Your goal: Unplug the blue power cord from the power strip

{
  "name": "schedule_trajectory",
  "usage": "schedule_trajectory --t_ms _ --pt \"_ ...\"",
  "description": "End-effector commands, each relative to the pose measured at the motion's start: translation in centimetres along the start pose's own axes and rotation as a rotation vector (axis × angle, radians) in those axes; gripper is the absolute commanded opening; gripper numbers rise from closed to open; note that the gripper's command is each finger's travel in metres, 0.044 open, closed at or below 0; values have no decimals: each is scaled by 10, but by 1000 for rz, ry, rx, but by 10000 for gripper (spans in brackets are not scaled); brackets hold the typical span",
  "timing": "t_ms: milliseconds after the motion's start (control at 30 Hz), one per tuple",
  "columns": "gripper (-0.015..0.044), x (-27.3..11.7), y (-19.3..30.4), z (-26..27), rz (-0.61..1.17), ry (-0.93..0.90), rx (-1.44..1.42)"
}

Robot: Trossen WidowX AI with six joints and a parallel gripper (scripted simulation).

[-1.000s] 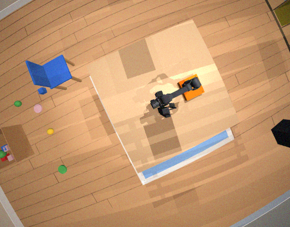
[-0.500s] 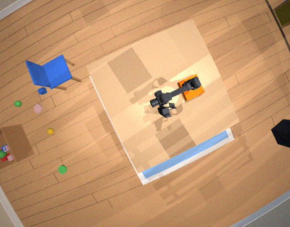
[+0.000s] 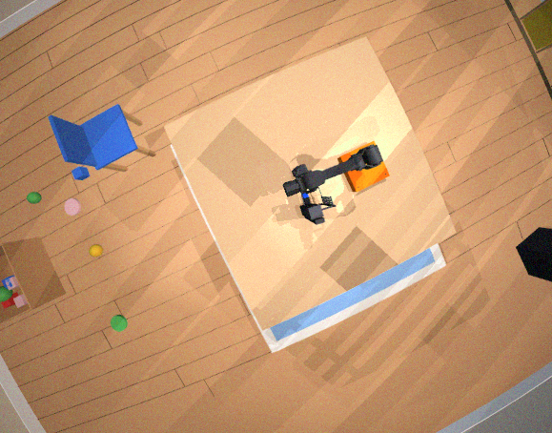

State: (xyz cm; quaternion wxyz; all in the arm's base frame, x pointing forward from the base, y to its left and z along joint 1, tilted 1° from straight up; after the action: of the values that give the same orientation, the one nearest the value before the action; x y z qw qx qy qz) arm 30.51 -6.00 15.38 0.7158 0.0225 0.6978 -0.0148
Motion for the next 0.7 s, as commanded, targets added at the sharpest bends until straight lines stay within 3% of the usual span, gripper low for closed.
schedule_trajectory --t_ms 0,667 --pt "160 0 0 0 3 0 3" --pt "160 -9 7 2 -4 4 26"
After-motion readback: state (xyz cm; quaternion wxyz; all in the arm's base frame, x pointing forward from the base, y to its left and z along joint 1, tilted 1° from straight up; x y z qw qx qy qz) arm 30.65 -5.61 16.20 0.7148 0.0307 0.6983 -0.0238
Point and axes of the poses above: the point midway between the two fingers, 35 mm back from their tips, its own x axis out along the fingers, its own z axis across the jaws, y = z × x, the point moved 4 cm from there along -x, back along the fingers, and after that the axes turned 12 degrees about -x, right-handed, at the moved point
